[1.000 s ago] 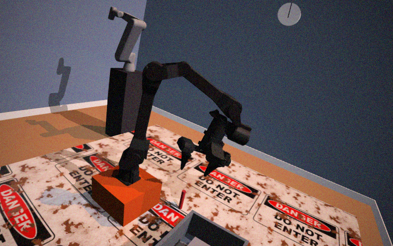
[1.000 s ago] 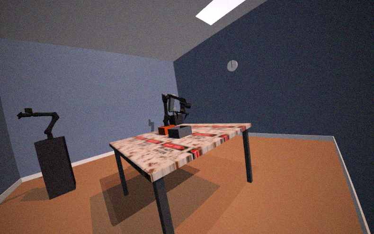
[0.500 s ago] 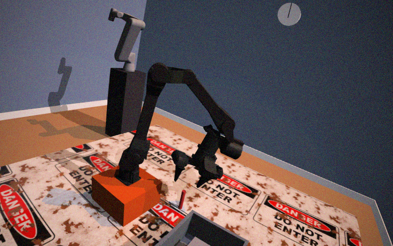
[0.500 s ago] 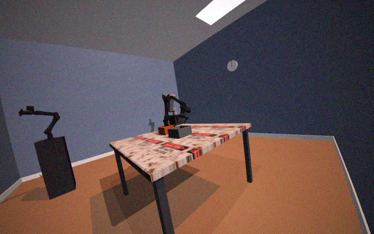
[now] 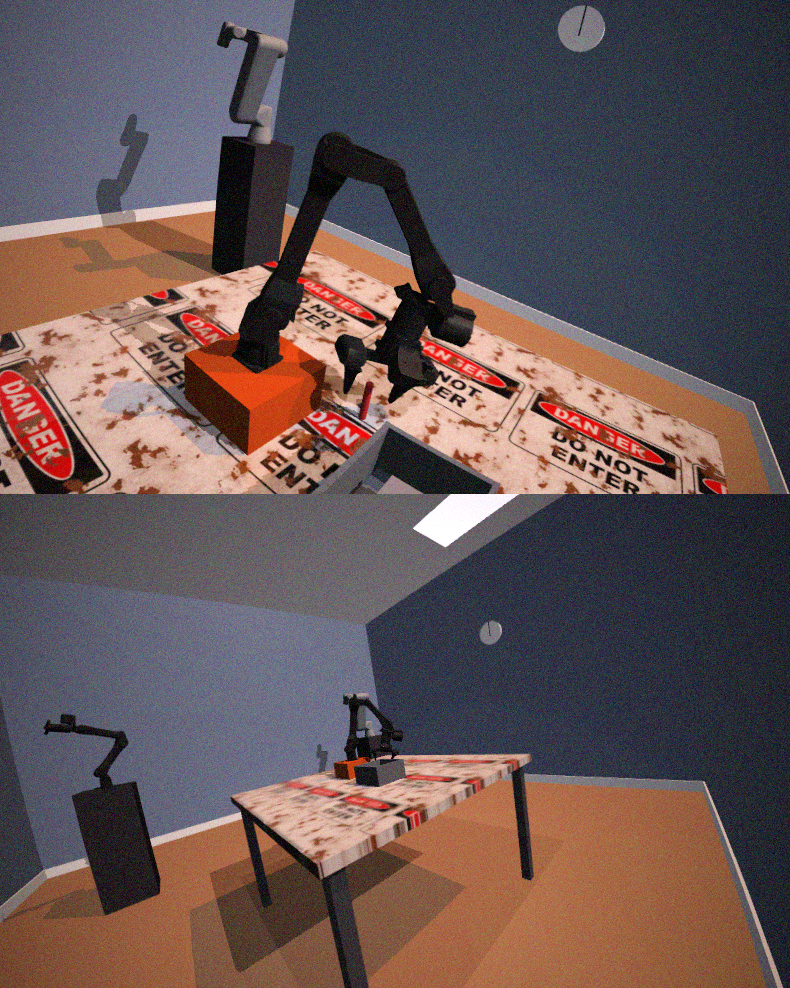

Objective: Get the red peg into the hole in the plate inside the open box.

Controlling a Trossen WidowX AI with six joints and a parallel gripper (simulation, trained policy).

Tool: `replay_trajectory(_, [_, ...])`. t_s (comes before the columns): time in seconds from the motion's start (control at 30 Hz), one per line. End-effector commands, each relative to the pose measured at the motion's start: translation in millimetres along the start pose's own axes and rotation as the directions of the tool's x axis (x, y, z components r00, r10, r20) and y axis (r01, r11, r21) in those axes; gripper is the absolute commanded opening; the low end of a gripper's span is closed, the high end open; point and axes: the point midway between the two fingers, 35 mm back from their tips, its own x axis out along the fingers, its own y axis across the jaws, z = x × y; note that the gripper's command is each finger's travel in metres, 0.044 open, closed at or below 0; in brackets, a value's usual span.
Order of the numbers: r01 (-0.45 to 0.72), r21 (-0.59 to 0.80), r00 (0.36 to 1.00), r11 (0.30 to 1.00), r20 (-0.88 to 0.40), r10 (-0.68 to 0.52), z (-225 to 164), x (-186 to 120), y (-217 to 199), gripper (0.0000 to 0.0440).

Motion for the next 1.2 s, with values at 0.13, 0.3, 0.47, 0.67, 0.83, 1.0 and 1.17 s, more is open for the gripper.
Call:
replay_trajectory(0.13, [0.011, -0.003, 1.000, 1.000, 0.006, -0.011, 0.0, 23.2, -0.8, 0.0328])
replay_trajectory(0.3, [0.039, 0.001, 0.999, 0.999, -0.001, -0.039, -1.6, 36.4, -4.5, 0.0197])
replay_trajectory(0.47, [0.070, -0.006, 0.997, 0.997, -0.011, -0.071, -3.1, 43.9, -7.6, 0.0066])
replay_trajectory(0.67, [0.077, -0.018, 0.997, 0.997, 0.014, -0.077, 1.9, 37.7, -4.6, 0.0000])
replay_trajectory(0.83, [0.059, -0.019, 0.997, 0.998, 0.043, -0.058, 10.6, 19.7, -0.3, 0.0000])
replay_trajectory(1.0, [0.046, -0.012, 0.997, 0.999, 0.070, -0.045, 19.8, 1.2, 0.3, 0.0000])
replay_trajectory(1.17, [0.039, -0.009, 0.995, 0.999, 0.097, -0.038, 30.5, -17.1, -0.2, 0.0000])
